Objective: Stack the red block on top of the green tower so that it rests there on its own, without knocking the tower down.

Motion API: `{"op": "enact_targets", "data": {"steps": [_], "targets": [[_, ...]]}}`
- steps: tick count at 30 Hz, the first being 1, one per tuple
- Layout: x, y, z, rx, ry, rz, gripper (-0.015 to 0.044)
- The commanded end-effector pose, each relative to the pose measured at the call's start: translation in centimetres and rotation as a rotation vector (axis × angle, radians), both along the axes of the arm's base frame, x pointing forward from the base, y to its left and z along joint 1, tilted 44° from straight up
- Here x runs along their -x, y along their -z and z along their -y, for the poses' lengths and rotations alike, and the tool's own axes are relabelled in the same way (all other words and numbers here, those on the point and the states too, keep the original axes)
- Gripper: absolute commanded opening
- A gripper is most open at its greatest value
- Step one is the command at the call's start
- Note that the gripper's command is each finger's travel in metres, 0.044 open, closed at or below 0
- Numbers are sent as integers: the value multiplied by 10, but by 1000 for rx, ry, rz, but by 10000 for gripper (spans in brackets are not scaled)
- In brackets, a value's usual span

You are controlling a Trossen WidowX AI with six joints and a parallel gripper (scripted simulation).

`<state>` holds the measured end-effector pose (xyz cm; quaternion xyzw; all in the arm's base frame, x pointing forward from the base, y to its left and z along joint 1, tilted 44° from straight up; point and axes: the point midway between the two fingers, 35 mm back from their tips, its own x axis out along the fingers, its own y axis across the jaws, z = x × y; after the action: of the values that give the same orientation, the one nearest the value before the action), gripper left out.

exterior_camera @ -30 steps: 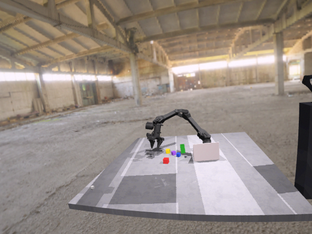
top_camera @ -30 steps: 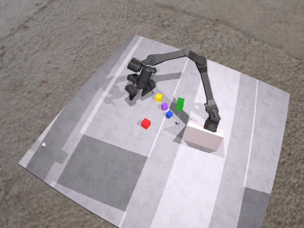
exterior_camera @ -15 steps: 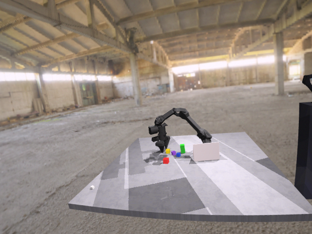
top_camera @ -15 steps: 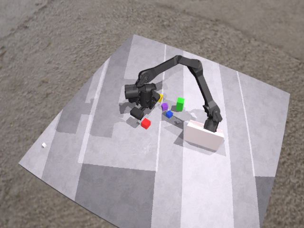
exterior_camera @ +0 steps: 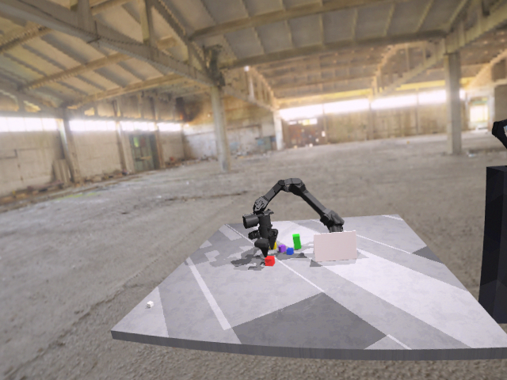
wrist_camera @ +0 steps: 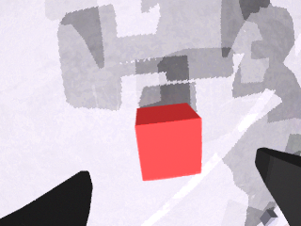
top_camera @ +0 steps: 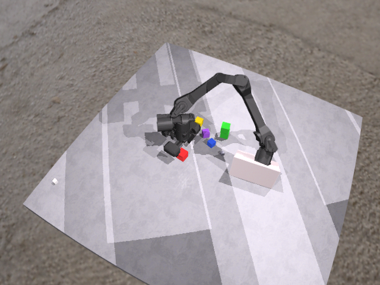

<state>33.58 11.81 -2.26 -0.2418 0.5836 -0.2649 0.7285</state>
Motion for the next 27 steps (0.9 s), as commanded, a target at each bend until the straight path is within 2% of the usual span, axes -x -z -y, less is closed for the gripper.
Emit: {"op": "enact_targets", "data": {"steps": [1, 27], "targets": [[0, 5, 4, 4, -9, 3, 440], [-8, 33, 30, 5, -10, 3, 440]]}}
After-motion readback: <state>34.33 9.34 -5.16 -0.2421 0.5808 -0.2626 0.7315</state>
